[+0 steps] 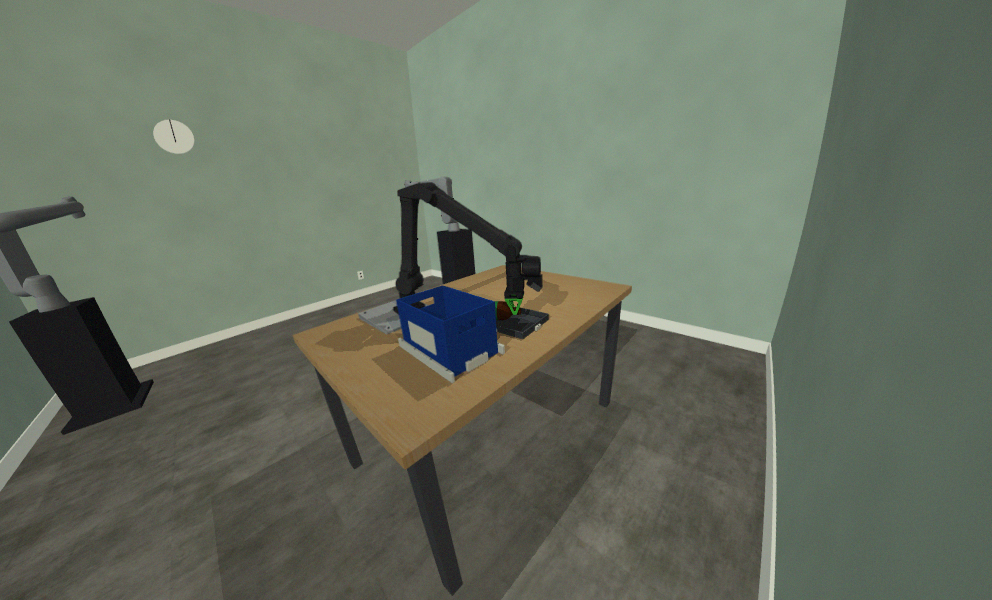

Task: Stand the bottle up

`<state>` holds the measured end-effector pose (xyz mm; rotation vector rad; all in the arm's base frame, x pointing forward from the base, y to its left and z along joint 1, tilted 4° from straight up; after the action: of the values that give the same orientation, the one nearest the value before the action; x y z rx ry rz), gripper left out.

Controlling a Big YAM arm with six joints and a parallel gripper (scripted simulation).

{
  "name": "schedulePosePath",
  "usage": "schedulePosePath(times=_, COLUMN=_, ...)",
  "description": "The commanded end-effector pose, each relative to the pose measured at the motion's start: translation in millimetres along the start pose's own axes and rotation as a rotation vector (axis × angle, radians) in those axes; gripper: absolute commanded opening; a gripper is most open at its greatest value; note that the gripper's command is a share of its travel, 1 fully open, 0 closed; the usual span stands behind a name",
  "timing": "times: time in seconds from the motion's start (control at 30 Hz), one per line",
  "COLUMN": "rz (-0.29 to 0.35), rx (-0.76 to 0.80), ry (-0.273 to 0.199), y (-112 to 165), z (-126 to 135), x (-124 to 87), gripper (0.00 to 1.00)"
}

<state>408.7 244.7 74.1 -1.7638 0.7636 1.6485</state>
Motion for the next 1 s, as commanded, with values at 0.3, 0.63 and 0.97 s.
schedulePosePath(times=0.3, rz=-0.065, rx=0.01, ry=0.012, y=-18.8, z=-7.4, x=-36.9, gripper=0.0)
schedulePosePath(times=0.63, rz=-0.066, rx=0.01, ry=0.011, y=-18.7, z=-5.9, x=-46.1, gripper=0.0)
schedulePosePath(times=0.97, rz=-0.067, rx=0.01, ry=0.011, y=-18.6, z=-4.1, x=-56.9, gripper=0.0)
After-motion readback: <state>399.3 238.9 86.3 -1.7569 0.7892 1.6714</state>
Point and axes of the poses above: the point where the finger pads meet when closed, its own x axis out along the fingers, its own z axis across the jaws, y = z × x, the point moved 3 cm from there along -x, back along the fingers, and after that the axes turned 4 degrees about -x, right-handed, at the moved point
